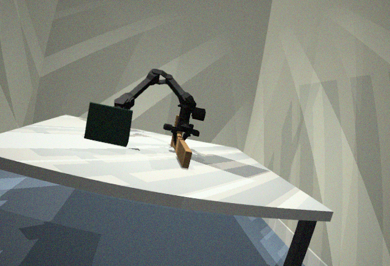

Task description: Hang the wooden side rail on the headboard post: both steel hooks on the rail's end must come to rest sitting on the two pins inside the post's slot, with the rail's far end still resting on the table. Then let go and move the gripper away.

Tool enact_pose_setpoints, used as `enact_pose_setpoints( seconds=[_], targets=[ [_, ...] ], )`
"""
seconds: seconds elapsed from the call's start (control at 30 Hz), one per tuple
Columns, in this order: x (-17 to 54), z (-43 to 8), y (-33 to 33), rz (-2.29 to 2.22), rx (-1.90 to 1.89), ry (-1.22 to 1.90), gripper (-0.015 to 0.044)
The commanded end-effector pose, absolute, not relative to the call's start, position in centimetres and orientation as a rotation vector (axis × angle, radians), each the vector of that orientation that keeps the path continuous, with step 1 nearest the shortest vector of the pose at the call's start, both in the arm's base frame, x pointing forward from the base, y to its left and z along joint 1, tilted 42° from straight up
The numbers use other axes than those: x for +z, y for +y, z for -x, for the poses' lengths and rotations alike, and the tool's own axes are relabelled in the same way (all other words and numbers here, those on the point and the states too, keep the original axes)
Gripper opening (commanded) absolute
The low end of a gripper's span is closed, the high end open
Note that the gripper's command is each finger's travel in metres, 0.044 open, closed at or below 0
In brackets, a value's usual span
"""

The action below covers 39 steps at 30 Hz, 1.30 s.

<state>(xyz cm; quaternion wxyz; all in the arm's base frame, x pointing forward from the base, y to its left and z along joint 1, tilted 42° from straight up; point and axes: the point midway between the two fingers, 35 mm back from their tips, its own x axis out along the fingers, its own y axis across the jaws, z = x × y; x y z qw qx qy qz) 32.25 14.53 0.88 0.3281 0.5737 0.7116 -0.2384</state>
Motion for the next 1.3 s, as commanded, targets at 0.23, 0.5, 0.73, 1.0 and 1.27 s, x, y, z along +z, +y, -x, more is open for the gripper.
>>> enact_pose_setpoints(
  seconds=[0.23, 0.5, 0.73, 1.0, 1.27],
  targets=[
    [1.47, -32.61, 14.16, -1.506, -0.609, 1.846, 0.0],
    [1.57, -32.63, 14.07, -1.506, -0.609, 1.846, 0.0],
    [1.66, -32.64, 13.99, -1.505, -0.609, 1.846, 0.0],
    [1.73, -32.66, 13.94, -1.505, -0.609, 1.846, 0.0],
    [1.73, -32.72, 14.08, -1.506, -0.609, 1.846, 0.0]
  ],
)
